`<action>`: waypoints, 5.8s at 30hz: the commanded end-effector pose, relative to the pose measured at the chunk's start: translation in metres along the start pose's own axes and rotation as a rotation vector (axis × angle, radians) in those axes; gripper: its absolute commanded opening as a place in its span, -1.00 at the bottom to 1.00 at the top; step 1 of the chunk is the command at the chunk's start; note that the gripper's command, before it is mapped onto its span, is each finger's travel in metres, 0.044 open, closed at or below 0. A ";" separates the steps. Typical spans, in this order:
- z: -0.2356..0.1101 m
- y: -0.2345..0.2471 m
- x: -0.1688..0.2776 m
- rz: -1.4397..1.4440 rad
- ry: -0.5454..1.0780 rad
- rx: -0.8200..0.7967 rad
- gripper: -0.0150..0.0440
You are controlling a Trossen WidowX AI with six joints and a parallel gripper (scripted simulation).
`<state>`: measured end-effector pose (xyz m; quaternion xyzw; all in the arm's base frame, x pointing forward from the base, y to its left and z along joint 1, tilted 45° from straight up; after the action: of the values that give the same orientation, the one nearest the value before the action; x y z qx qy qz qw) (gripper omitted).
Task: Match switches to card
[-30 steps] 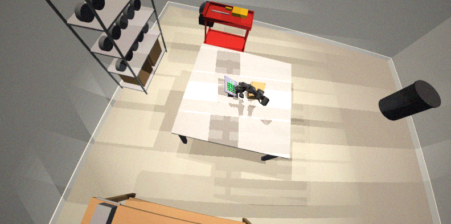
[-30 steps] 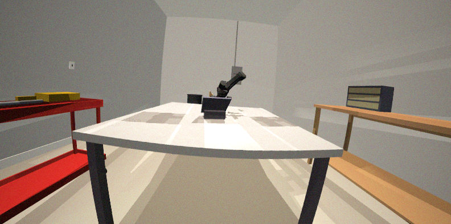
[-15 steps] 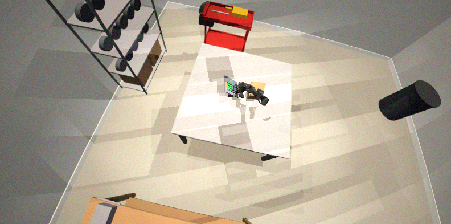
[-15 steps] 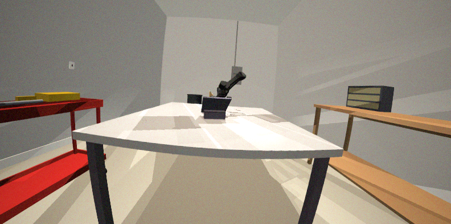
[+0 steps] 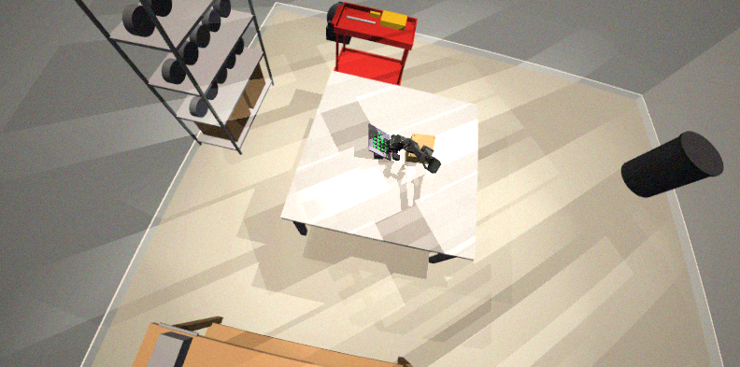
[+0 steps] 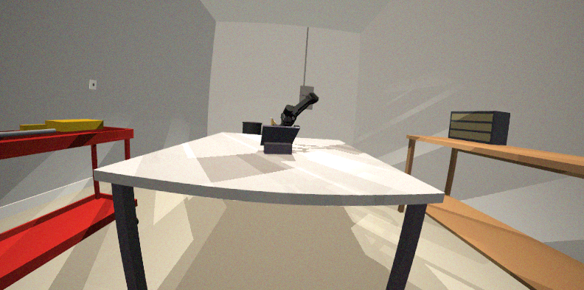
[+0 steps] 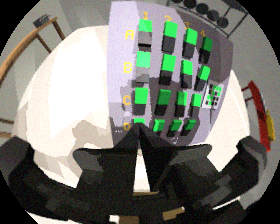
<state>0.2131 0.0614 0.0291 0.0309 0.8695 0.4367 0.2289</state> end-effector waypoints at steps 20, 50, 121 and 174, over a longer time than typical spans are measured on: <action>-0.034 -0.006 0.000 -0.001 0.000 0.016 -0.49; -0.028 -0.056 -0.009 0.001 -0.001 0.008 -0.49; 0.000 -0.056 -0.009 0.001 -0.001 0.006 -0.49; -0.018 -0.083 -0.014 0.000 -0.002 0.007 -0.49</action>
<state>0.2303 -0.0092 -0.0185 0.0293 0.8698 0.4342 0.2326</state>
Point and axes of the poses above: the point midway between the two fingers, 35 mm back from their tips, its own z axis out along the fingers, its own y axis across the jaws, x = y × z, the point moved 5 cm from there along -z, back along the fingers, and after that the axes turned 10 degrees about z, right-handed, at the moved point
